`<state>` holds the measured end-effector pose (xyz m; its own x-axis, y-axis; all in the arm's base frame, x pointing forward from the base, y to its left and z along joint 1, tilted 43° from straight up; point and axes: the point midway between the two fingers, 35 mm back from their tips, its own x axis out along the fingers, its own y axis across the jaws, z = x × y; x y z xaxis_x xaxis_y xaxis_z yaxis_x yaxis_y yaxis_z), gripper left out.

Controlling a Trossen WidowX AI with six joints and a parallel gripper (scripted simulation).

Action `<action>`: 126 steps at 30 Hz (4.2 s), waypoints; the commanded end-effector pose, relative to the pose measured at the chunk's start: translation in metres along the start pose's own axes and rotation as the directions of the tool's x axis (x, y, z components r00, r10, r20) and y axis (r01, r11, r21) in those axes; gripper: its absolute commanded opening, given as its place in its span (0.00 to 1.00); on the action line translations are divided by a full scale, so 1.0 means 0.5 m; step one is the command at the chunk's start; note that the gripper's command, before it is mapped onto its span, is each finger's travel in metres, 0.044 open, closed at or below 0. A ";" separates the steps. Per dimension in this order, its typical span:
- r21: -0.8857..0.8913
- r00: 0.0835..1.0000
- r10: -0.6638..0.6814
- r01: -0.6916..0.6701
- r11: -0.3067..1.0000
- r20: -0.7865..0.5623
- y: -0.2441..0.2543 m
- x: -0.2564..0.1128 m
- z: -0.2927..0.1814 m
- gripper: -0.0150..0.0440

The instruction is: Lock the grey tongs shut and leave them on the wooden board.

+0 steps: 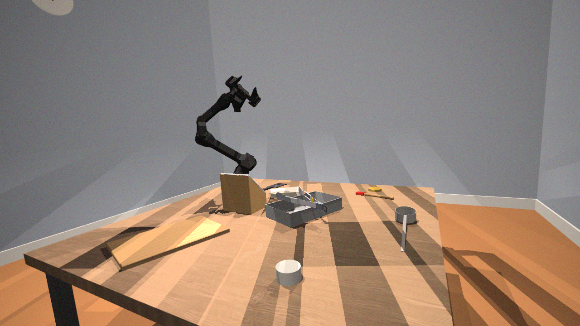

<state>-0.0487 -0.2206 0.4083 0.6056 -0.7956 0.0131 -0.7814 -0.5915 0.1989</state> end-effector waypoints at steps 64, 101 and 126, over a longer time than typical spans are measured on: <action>-0.751 -0.422 -0.672 -0.033 -0.659 0.609 -0.922 0.234 0.582 1.00; -0.750 -0.419 -0.672 -0.032 -0.661 0.611 -0.974 0.227 0.614 1.00; -0.751 -0.419 -0.673 -0.032 -0.660 0.609 -1.029 0.192 0.665 1.00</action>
<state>0.3619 -0.0430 -0.0124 0.1849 0.6455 -0.7411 0.6043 0.5200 0.6037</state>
